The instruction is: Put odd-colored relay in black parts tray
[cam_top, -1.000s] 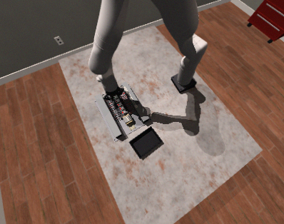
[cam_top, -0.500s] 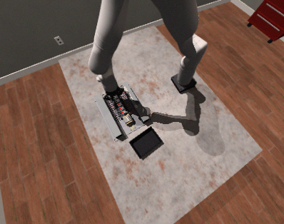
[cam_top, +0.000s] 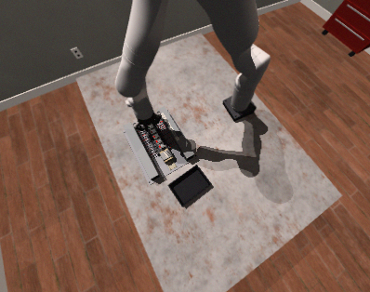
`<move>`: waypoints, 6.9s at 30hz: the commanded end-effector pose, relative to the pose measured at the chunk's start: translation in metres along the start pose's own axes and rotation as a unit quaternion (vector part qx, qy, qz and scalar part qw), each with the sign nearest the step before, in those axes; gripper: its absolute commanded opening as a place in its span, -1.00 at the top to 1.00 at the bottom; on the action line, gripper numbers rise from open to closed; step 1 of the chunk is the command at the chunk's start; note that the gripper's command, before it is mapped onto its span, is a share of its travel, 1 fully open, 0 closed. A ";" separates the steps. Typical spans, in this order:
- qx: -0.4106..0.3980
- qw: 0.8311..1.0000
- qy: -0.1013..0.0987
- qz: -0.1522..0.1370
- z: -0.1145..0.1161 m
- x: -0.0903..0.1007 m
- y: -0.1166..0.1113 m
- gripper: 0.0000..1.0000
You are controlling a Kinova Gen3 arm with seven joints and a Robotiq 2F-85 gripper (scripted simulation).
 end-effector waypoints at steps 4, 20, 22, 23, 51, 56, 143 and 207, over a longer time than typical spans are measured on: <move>0.000 1.000 -0.001 0.000 0.000 0.001 0.000 1.00; 0.000 1.000 -0.001 0.000 0.000 0.001 0.000 1.00; 0.000 1.000 -0.001 0.000 0.000 0.001 0.000 1.00; 0.000 1.000 -0.001 0.000 0.000 0.001 0.000 1.00; 0.000 1.000 -0.003 0.000 0.000 0.001 0.000 1.00; 0.000 1.000 0.000 0.000 0.000 0.001 0.000 1.00; 0.000 1.000 -0.013 0.001 0.003 0.001 0.000 1.00; 0.000 0.999 0.039 -0.001 -0.010 0.002 0.000 1.00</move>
Point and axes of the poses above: the point where the finger pads meet when closed, its own x axis back along the fingers, its own z axis across the jaws, y = z × x, the point moved 10 cm from there along x, back along the fingers, and after that the axes turned 2 degrees about x, right-handed, at the moved point
